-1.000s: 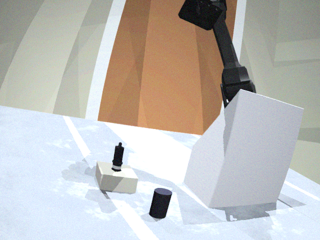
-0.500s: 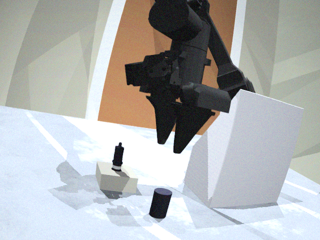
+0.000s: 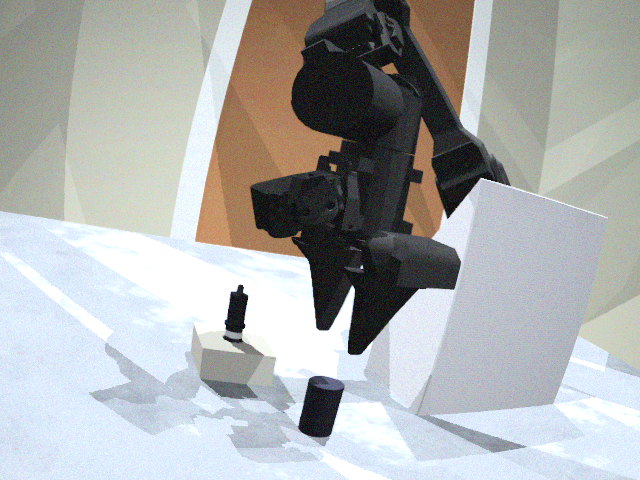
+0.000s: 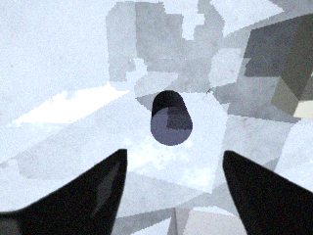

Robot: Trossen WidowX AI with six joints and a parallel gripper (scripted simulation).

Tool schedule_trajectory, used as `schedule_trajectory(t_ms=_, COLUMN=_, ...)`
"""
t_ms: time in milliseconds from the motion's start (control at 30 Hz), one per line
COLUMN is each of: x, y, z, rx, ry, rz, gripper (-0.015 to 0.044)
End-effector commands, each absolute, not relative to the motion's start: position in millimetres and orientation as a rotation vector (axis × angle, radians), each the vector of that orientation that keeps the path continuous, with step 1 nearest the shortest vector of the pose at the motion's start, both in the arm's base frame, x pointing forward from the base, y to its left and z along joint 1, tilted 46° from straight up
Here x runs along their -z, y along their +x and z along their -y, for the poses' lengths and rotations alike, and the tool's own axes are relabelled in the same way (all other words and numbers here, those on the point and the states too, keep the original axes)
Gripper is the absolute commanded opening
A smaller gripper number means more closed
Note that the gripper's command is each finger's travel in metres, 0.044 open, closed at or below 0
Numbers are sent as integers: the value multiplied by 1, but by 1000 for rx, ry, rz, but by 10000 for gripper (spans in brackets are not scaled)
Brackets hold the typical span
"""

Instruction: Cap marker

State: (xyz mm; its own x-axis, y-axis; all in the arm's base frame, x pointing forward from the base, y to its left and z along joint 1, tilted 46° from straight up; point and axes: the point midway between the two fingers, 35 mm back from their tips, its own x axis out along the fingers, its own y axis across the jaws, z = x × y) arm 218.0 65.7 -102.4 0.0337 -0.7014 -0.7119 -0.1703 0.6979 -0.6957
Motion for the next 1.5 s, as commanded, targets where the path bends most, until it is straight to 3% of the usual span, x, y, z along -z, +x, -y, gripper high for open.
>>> schedule_trajectory(t_ms=0, x=108, y=216, z=-59, rx=471, ry=-759, rz=-1512, gripper=255)
schedule_trajectory(t_ms=1433, x=156, y=220, z=-11, rx=474, ry=-762, rz=-1511, gripper=255)
schedule_trajectory(t_ms=1467, x=156, y=220, z=-11, rx=474, ry=-762, rz=-1511, gripper=229)
